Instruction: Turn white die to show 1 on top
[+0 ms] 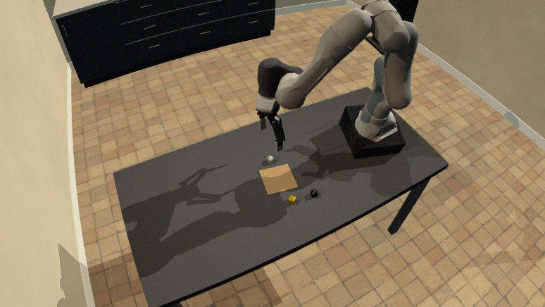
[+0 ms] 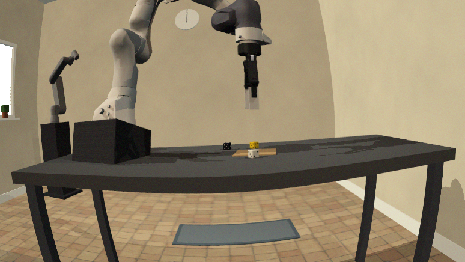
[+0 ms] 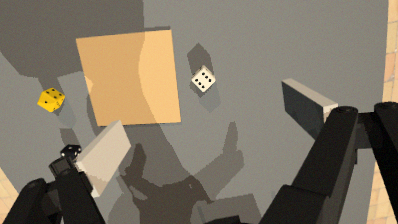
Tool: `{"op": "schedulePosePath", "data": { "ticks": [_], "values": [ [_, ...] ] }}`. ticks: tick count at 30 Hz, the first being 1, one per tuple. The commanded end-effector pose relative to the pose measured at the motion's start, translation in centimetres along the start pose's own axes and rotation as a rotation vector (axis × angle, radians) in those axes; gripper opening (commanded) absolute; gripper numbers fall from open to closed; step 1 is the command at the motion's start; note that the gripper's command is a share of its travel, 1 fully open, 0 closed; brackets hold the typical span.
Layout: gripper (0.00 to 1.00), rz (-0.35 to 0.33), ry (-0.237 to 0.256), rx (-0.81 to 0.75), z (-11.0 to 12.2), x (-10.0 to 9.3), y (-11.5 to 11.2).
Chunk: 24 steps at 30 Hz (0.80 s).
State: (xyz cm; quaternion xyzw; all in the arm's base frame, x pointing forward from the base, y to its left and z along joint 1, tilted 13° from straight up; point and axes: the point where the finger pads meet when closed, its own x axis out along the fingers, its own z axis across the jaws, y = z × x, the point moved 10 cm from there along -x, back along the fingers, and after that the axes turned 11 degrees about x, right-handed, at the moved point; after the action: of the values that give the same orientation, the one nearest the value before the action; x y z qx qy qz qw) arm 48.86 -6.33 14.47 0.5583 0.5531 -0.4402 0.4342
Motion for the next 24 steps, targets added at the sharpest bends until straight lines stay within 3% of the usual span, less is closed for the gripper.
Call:
{"op": "schedulePosePath", "data": {
  "ticks": [1, 20, 24],
  "values": [
    [1.0, 0.034, -0.011, 0.021, 0.3, -0.4, 0.6],
    [1.0, 0.034, -0.011, 0.021, 0.3, -0.1, 0.6],
    [1.0, 0.034, -0.011, 0.021, 0.3, 1.6, 0.7]
  ]
}}
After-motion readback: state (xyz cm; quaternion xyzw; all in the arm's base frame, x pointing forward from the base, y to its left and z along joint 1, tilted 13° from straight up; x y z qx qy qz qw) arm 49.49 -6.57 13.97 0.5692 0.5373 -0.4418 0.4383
